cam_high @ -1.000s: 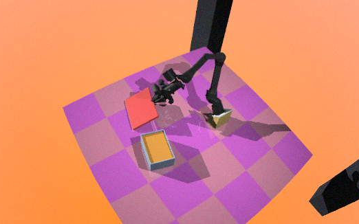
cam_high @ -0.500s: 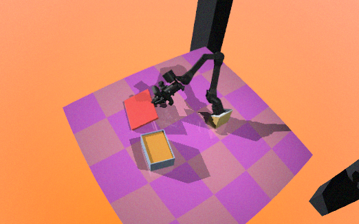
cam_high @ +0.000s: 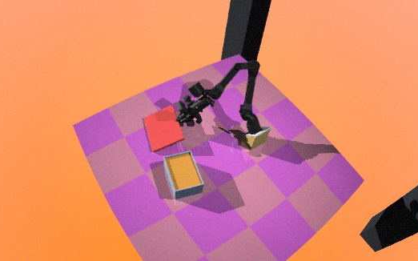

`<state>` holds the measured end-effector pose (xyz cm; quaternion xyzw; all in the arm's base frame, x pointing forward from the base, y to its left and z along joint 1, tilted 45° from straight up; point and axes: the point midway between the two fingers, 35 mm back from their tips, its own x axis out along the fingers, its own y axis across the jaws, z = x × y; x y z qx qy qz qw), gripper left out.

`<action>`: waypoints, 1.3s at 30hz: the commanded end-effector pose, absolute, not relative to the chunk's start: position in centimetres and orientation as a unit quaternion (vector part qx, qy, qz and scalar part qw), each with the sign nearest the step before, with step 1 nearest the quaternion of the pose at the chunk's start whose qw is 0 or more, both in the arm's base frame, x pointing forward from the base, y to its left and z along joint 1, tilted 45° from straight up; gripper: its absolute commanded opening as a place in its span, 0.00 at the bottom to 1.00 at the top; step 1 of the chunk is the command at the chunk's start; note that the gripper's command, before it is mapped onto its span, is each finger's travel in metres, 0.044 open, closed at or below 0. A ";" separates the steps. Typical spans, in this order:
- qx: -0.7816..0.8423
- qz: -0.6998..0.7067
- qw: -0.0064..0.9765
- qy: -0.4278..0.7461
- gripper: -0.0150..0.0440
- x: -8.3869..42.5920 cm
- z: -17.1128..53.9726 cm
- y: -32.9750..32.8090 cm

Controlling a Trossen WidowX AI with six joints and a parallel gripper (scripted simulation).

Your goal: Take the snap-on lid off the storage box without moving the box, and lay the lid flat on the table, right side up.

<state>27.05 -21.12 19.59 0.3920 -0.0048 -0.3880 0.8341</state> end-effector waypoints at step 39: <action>0.390 -0.392 0.833 -0.001 1.00 20.9 18.5 -19.5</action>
